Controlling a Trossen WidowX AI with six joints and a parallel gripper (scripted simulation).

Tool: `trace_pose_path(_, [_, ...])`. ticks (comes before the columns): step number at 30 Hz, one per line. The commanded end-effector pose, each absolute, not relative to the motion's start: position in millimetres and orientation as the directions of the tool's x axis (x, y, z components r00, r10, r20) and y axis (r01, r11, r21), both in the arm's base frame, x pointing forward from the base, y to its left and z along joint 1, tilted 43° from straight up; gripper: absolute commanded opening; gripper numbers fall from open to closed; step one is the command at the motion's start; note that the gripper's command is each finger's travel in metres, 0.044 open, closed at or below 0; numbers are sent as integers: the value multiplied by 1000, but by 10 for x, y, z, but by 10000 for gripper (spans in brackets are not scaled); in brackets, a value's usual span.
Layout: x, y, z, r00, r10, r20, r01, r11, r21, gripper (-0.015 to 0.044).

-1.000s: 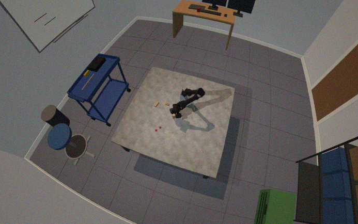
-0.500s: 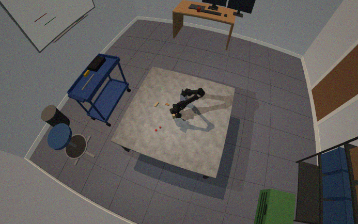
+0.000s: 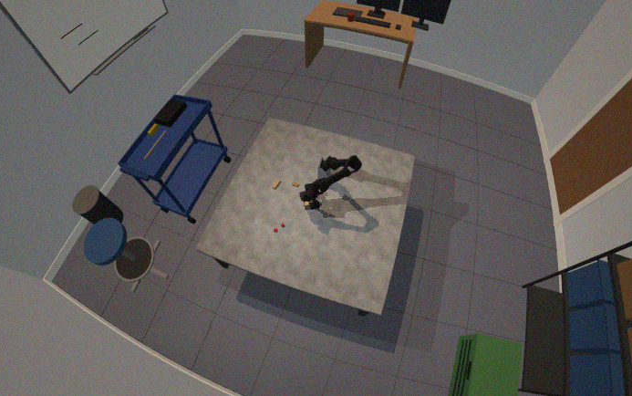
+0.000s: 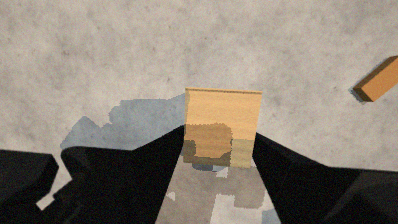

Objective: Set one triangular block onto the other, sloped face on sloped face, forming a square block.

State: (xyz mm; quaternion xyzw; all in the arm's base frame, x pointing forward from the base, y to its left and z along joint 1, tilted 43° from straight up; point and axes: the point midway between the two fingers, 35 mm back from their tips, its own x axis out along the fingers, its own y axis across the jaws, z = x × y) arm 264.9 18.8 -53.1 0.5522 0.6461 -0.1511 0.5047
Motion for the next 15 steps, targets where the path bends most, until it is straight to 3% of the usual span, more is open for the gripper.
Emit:
trace_pose_path(1, [2647,187,-532,119,561,-819,866,345,361,420])
trace_pose_path(2, [2647,187,-532,119,561,-819,866,345,361,440])
trace_pose_path(11, [2650,168,-511,119,560,-820,866,345,361,440])
trace_pose_path(15, [2645,-143,-120,118,555,-824,867,347,358,440])
